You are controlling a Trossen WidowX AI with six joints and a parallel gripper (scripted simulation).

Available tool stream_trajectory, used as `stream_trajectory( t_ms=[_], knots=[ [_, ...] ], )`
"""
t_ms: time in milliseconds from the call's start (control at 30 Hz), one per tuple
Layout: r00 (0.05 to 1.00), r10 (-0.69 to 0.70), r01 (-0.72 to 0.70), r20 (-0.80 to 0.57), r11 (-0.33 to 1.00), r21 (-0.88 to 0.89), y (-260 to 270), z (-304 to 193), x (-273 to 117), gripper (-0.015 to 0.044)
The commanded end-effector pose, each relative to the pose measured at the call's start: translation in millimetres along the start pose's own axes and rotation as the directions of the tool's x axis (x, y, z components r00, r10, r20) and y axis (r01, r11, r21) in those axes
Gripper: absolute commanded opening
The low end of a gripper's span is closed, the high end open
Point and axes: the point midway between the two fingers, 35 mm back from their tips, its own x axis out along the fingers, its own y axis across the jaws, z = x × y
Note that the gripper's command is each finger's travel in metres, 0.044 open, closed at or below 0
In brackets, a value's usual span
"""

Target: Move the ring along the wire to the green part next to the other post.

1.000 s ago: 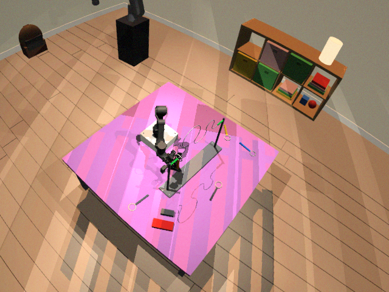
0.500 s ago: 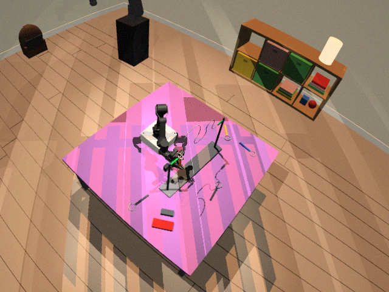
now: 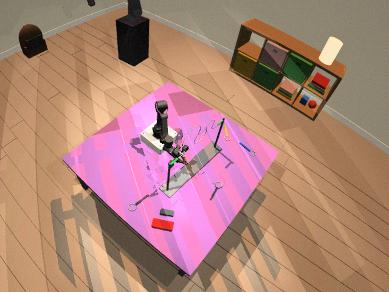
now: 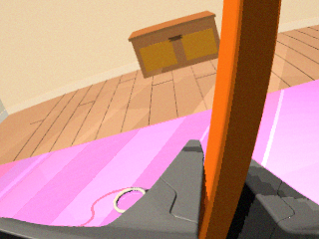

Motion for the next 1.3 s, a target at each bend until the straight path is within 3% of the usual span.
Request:
stream_trajectory(
  t_ms=[0, 633, 1267],
  knots=[
    [1.000, 0.001, -0.001, -0.004, 0.997, 0.082, 12.7, -2.1, -1.2, -0.0150],
    [0.976, 0.106, -0.025, -0.189, 0.922, 0.386, 61.9, 14.2, -26.6, -0.0150],
    [0.859, 0.411, -0.039, -0.306, 0.648, 0.761, 113.0, 66.5, -67.1, -0.0150]
  ],
)
